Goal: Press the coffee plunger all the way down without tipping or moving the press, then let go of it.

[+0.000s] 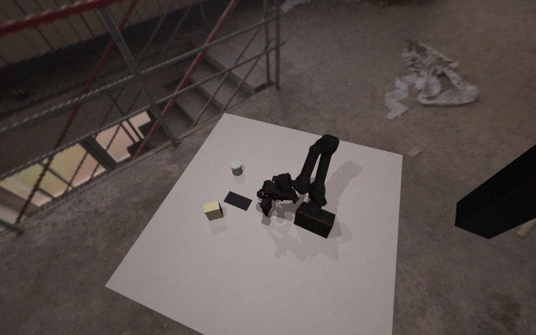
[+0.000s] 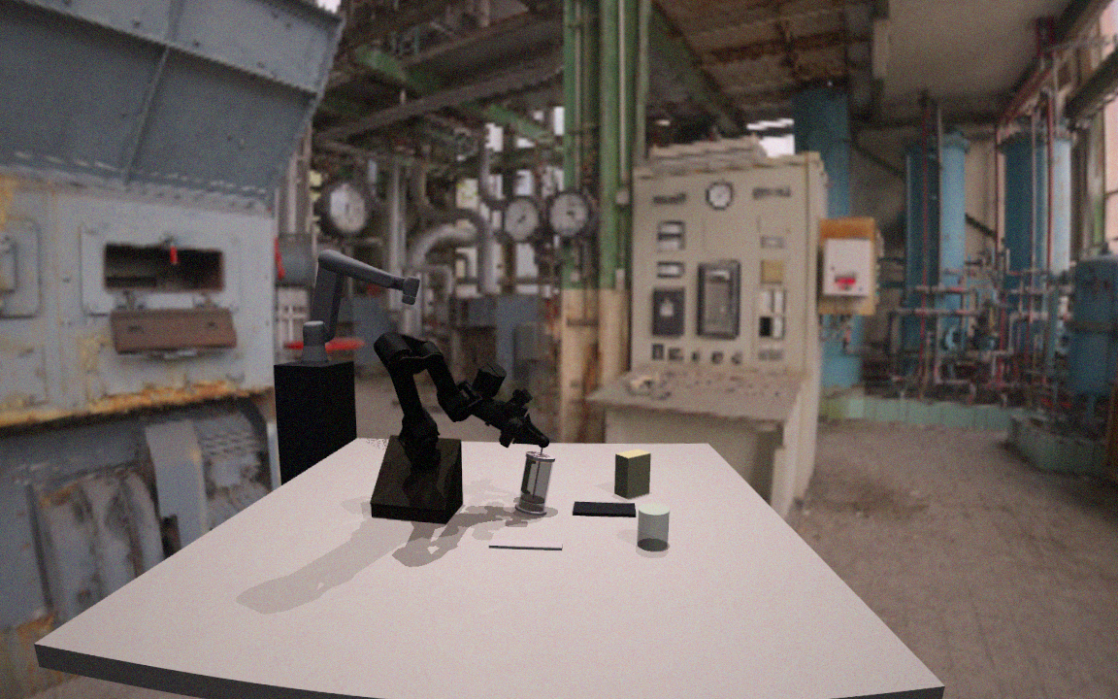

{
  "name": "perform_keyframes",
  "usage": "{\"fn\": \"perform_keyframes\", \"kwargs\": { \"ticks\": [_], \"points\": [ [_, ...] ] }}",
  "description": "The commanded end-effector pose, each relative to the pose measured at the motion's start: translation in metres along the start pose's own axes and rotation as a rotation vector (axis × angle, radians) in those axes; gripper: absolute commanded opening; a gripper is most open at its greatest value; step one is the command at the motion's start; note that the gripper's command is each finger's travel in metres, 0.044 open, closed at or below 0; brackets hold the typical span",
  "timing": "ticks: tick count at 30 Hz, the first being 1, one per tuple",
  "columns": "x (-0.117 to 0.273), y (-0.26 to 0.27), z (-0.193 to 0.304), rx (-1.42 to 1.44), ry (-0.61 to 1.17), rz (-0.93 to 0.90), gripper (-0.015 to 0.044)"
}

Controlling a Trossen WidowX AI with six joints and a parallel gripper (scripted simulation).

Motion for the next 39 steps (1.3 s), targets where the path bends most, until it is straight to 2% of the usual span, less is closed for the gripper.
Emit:
{"fn": "perform_keyframes", "kwargs": {
  "ticks": [1,30,39],
  "points": [
    [-0.0028,0.0008,0.0039,0.024,0.022,0.003,0.0115],
    [-0.0028,0.0020,0.0003,0.012,0.010,0.002,0.0115],
    [-0.0028,0.0020,0.0003,0.012,0.010,0.002,0.0352]
  ]
}}
Point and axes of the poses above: the point midway between the two fingers, 35 mm back from their tips, its own x axis back along the fingers, its own y axis across the jaws, z = x × y, the point moved 10 cm from there along x, back along the fingers, and after that the axes turned 7 degrees about x, right-handed, at the moved point
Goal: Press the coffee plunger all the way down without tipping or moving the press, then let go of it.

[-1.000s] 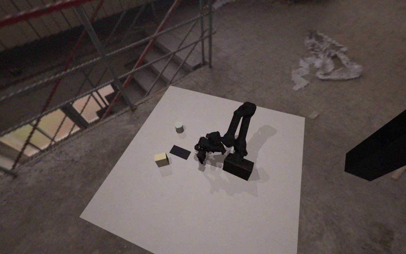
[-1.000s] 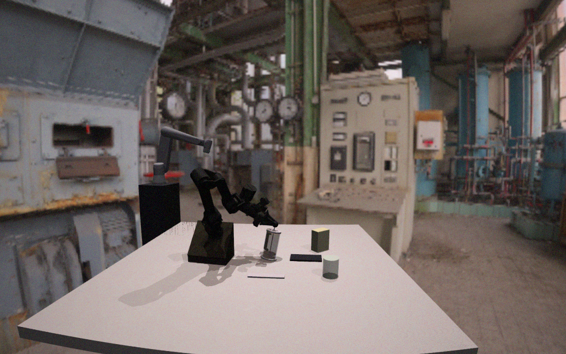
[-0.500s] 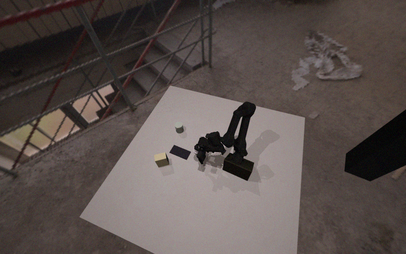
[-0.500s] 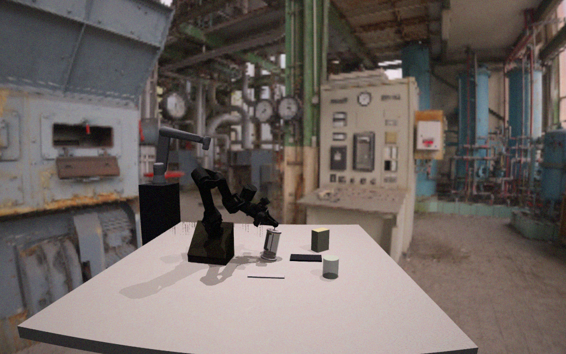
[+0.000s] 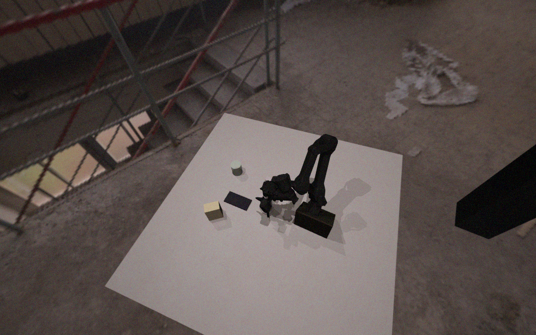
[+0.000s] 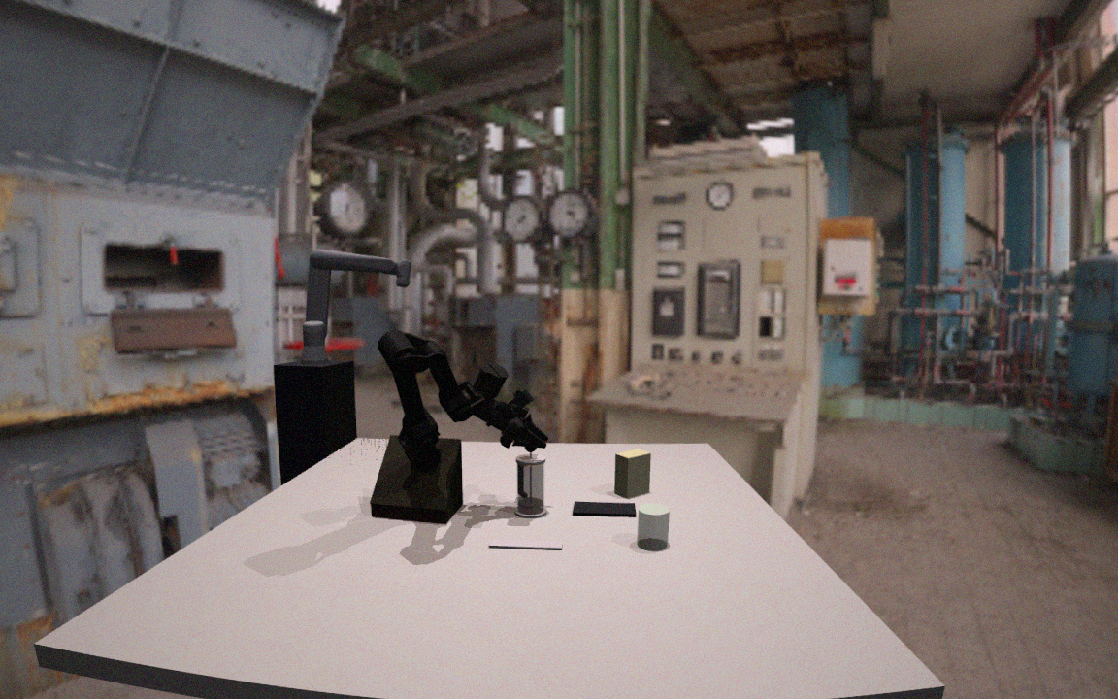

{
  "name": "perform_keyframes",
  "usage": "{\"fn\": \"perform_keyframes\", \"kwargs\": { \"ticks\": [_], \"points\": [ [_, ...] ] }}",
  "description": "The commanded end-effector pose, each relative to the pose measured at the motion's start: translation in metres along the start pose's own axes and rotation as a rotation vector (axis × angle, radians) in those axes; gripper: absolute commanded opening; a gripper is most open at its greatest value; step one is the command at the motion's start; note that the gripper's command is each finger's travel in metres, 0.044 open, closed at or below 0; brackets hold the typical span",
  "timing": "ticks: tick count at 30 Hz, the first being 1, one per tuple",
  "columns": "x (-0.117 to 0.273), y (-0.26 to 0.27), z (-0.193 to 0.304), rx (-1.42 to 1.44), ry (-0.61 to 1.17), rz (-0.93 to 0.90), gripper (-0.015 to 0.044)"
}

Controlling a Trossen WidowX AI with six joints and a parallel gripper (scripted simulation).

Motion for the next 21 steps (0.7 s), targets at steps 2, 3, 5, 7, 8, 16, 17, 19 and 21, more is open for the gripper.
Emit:
{"fn": "perform_keyframes", "kwargs": {
  "ticks": [2,3,5,7,8,16,17,19,21],
  "points": [
    [0.000,0.000,0.000,-0.001,0.000,-0.004,0.0404],
    [0.000,0.000,0.000,-0.001,0.000,-0.004,0.0430],
    [0.000,0.000,0.000,-0.001,0.000,-0.004,0.0440],
    [0.000,-0.001,-0.001,-0.003,-0.002,-0.007,0.0440],
    [0.001,0.000,-0.003,-0.010,-0.013,-0.012,0.0440],
    [0.014,0.000,-0.024,0.006,-0.007,-0.026,0.0440],
    [0.019,0.000,-0.029,0.006,-0.001,-0.028,0.0440],
    [0.032,-0.004,-0.038,0.008,0.008,-0.030,0.0440],
    [0.046,-0.010,-0.045,0.012,0.013,-0.027,0.0440]
  ]
}}
Point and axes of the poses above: the point midway between the two fingers, 35 mm back from their tips, its own x axis back along the fingers, its own y axis across the jaws, z = x × y, the point moved 10 cm from there along x, back along the fingers, and after that the axes turned 7 degrees about x, right-handed, at the moved point
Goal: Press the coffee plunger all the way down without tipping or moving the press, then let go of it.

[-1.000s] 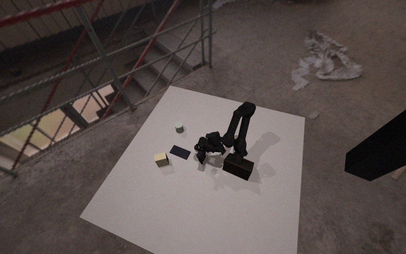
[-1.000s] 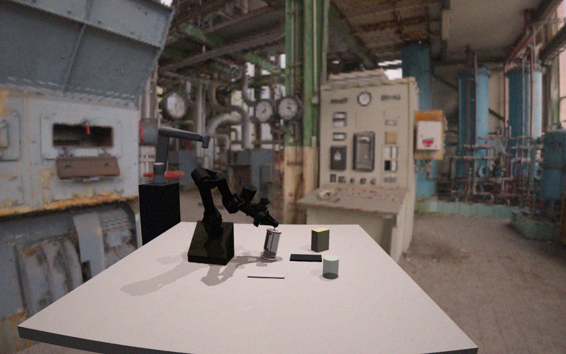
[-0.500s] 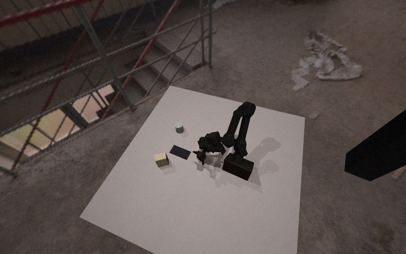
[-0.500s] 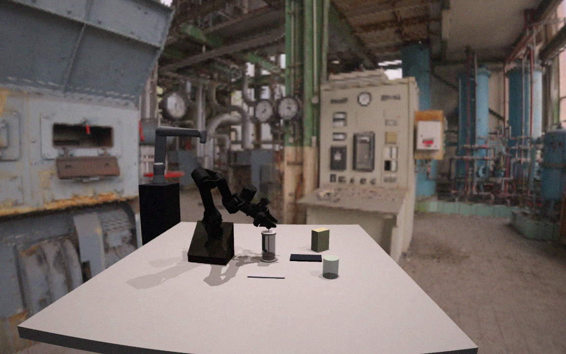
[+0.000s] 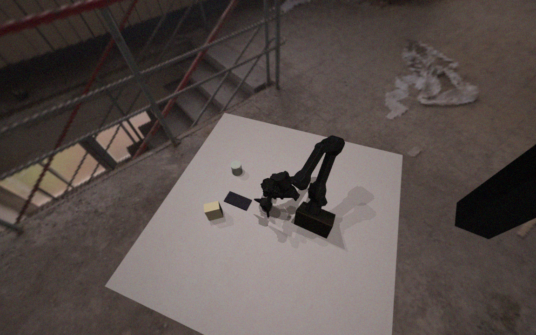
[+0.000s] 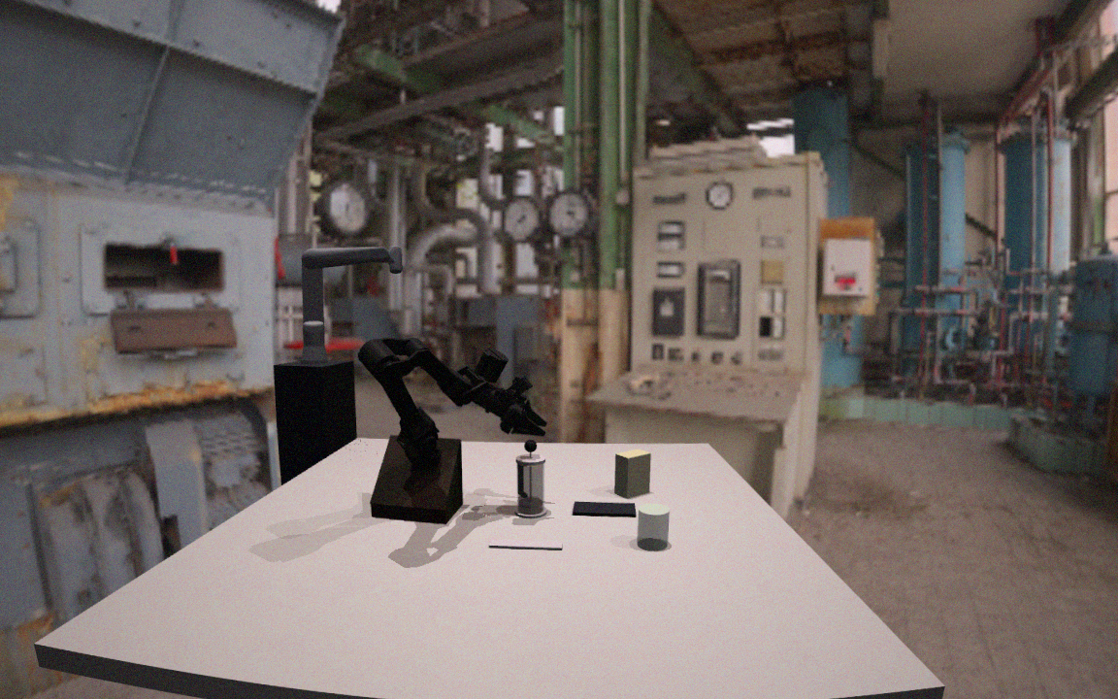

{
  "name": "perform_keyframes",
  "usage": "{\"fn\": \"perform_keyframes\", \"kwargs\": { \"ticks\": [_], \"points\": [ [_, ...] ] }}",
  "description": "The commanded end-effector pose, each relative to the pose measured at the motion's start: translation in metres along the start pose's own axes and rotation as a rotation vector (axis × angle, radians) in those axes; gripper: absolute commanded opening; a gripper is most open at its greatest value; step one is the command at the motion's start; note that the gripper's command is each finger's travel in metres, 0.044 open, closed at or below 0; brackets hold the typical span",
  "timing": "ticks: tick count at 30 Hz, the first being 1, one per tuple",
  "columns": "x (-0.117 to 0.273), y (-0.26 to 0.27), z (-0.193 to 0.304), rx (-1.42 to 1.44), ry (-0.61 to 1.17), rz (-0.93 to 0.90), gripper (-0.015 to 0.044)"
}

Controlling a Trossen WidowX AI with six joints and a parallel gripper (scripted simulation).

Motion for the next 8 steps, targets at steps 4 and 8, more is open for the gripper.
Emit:
{"fn": "perform_keyframes", "kwargs": {
  "ticks": [4,8],
  "points": [
    [0.047,-0.020,-0.025,0.003,0.010,0.014,0.0440],
    [0.047,-0.020,-0.025,0.003,0.010,0.014,0.0440]
  ]
}}
Point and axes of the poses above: the point midway between the two fingers, 35 mm back from their tips, its own x axis back along the fingers, its own y axis across the jaws, z = x × y, the point moved 10 cm from there along x, back along the fingers, and after that the axes turned 7 degrees about x, right-handed, at the moved point
